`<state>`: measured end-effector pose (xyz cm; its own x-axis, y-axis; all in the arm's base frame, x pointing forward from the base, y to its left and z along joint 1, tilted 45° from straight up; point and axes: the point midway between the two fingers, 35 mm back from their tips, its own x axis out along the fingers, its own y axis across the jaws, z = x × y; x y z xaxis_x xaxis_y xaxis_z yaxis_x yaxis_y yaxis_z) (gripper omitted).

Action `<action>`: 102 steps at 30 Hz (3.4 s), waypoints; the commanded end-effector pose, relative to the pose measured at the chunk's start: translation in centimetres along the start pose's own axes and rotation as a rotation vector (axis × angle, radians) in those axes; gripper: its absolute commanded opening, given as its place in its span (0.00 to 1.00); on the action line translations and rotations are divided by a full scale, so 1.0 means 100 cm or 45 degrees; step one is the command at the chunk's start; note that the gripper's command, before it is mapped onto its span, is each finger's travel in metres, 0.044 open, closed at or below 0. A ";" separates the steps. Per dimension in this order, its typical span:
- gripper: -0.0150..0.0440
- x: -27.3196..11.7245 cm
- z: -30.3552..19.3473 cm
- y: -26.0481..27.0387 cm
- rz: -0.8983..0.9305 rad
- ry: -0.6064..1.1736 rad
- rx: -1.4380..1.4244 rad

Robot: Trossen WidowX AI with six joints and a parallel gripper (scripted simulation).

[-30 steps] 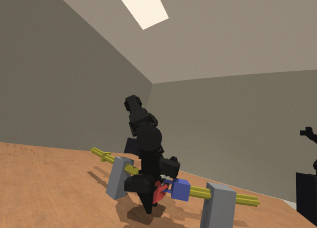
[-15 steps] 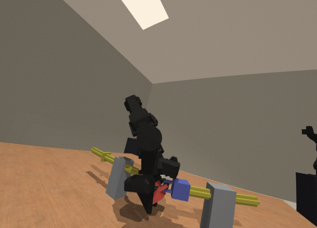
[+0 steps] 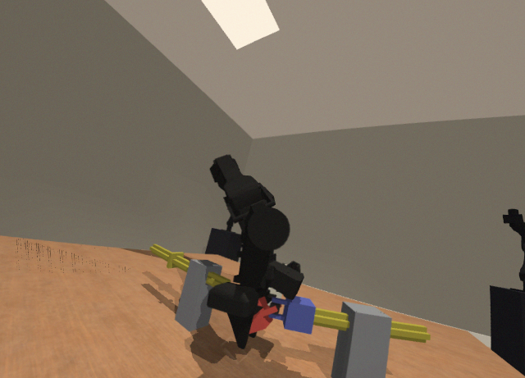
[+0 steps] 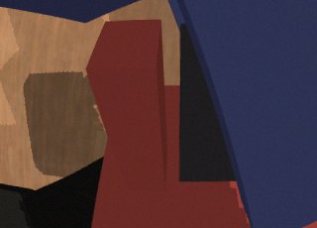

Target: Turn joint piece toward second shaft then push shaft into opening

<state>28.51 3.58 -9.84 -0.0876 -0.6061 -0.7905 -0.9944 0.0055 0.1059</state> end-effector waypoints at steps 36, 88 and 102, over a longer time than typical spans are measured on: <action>0.25 -0.019 -0.009 0.004 -0.001 0.399 0.094; 1.00 -0.034 -0.010 0.005 0.025 0.039 0.101; 1.00 -0.048 -0.009 0.002 -0.018 -0.194 0.084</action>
<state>28.98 5.80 -5.45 -0.0730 -0.4842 -0.8719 -0.9970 0.0568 0.0520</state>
